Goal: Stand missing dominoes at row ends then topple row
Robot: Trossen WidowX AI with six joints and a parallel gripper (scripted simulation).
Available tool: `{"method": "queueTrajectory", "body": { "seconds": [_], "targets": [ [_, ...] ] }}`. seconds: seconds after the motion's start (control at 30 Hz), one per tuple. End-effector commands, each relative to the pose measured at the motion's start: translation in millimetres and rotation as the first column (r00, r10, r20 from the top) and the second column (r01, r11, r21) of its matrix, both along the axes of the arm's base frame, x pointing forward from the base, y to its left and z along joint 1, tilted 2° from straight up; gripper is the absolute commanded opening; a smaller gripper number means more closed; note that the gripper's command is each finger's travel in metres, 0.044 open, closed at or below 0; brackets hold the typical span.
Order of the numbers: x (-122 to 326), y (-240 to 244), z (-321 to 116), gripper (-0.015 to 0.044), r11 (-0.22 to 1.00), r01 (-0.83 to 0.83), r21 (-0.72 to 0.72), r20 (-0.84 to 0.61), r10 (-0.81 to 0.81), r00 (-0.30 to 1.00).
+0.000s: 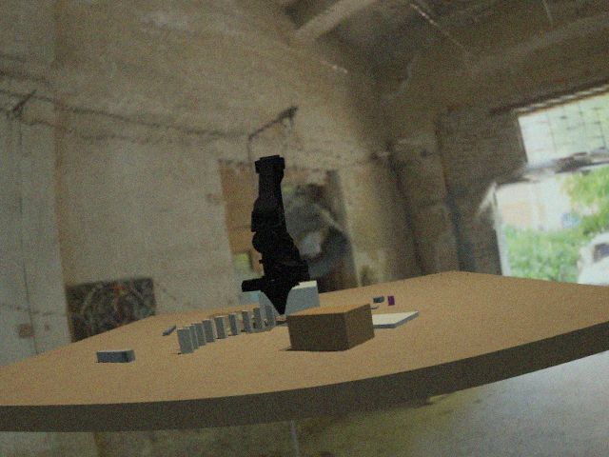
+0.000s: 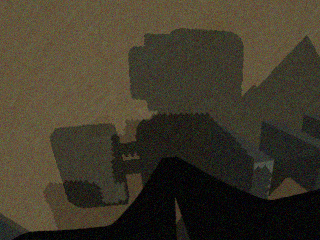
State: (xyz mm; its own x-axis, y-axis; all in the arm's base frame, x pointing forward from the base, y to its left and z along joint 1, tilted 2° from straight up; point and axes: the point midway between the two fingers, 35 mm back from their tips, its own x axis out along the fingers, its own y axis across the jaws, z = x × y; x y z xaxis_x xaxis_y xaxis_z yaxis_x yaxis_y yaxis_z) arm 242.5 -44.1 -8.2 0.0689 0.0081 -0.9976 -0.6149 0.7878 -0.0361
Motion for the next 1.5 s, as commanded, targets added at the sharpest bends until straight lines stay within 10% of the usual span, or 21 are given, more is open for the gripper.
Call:
{"method": "queueTrajectory", "body": {
  "seconds": [0.0, 1.47],
  "targets": [
    [3.9, -3.7, -1.7, 0.0000, 1.000, -0.001, 0.003, -0.003, 0.001, 1.000],
    [30.6, -43.7, 60.6, 0.0000, 1.000, -0.001, -0.002, 0.000, 0.001, 1.000]
  ]
}}
